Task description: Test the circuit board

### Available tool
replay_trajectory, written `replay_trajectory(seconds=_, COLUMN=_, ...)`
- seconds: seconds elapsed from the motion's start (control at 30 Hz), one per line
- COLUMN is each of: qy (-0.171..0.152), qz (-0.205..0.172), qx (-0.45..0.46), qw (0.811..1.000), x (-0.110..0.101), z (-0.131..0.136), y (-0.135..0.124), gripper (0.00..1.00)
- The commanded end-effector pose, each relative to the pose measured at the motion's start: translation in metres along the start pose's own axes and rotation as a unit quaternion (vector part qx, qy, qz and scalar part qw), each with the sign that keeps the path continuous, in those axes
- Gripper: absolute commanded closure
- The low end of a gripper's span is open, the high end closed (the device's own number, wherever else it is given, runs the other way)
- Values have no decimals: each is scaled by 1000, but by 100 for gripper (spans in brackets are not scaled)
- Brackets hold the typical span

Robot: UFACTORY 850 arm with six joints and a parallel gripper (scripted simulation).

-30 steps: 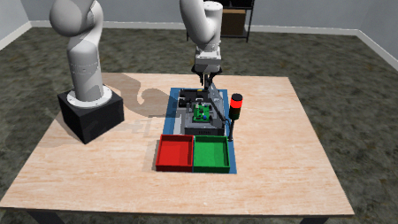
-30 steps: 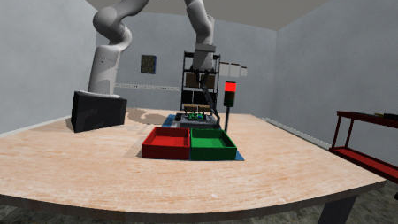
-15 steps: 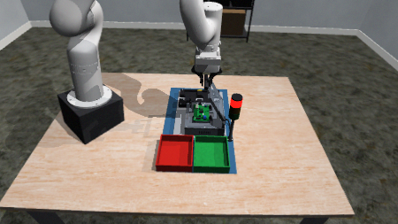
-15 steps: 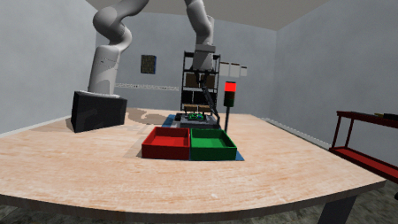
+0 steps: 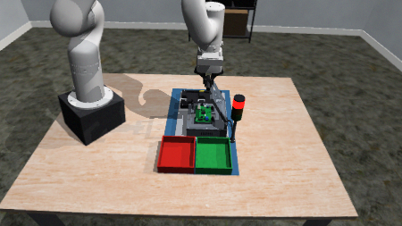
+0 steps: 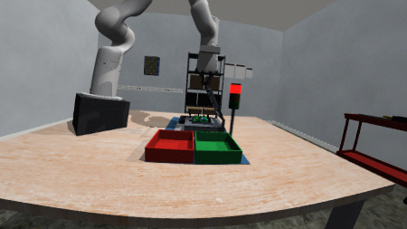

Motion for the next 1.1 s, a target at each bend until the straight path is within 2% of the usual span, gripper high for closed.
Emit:
replay_trajectory(seconds=0.0, qy=1, qz=0, qx=0, qw=1000, x=-1, z=-1, y=0, gripper=100)
replay_trajectory(seconds=1.07, qy=1, qz=0, qx=0, qw=1000, x=-2, z=-3, y=1, gripper=100)
Point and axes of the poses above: the point where the finger pads meet when closed, its own x axis out along the fingers, its own z axis across the jaws, y = z × x, the point moved 7 cm from there along -x, back along the fingers, and after that the axes turned 14 degrees about -x, right-handed, at the moved point
